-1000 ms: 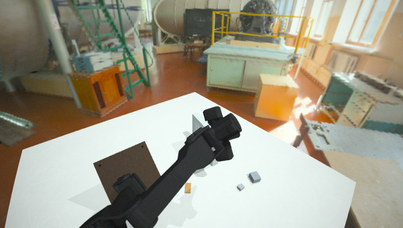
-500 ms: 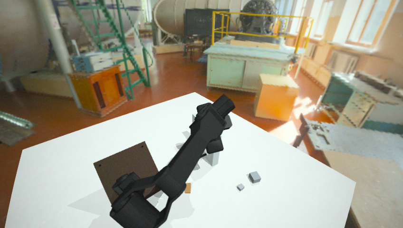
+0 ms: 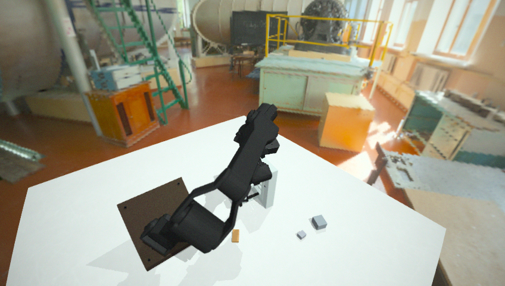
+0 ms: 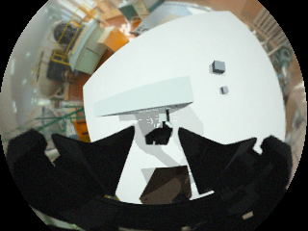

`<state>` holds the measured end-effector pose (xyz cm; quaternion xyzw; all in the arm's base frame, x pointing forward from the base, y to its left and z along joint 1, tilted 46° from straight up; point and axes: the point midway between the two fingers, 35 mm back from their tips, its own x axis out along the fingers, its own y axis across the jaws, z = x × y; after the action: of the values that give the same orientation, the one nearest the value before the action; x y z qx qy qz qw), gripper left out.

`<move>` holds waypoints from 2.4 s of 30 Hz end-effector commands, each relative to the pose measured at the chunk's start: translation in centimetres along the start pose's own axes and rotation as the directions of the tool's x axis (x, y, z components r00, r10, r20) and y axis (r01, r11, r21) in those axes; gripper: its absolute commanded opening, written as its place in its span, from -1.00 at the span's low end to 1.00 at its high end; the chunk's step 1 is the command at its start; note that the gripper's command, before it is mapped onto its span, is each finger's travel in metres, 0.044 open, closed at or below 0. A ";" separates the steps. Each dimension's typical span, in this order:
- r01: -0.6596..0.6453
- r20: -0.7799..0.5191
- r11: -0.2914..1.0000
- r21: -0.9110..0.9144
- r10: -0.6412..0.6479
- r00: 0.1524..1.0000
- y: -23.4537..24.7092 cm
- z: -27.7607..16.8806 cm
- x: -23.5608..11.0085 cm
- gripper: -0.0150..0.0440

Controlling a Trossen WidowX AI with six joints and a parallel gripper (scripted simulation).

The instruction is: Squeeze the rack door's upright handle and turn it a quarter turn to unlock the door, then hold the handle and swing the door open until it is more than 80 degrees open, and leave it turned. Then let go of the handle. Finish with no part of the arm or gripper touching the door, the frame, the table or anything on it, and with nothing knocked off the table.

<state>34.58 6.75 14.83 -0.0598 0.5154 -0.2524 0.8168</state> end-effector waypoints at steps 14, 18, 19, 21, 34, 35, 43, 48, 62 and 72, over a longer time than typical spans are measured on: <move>0.339 -0.006 0.917 -0.209 -0.348 0.938 2.0 -2.0 -0.9 0.49; 0.351 -0.001 0.911 -0.217 -0.360 0.933 2.1 -2.0 -0.9 0.49; 0.351 -0.001 0.911 -0.217 -0.360 0.933 2.1 -2.0 -0.9 0.49; 0.351 -0.002 0.911 -0.217 -0.360 0.933 2.1 -2.0 -0.9 0.49; 0.343 -0.065 0.911 -0.228 -0.365 0.929 1.4 -2.1 1.0 0.49; 0.342 -0.070 0.911 -0.229 -0.366 0.928 1.4 -2.2 1.1 0.49; 0.334 -0.110 0.913 -0.235 -0.367 0.924 0.9 -2.3 2.3 0.49; 0.329 -0.136 0.914 -0.239 -0.366 0.921 0.6 -2.4 3.1 0.49; 0.309 -0.205 0.919 -0.246 -0.361 0.910 -0.3 -2.7 5.1 0.49; 0.306 -0.217 0.920 -0.247 -0.360 0.908 -0.5 -2.7 5.4 -0.05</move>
<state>33.88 4.25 9.55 -0.1980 0.6193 -0.3409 0.6790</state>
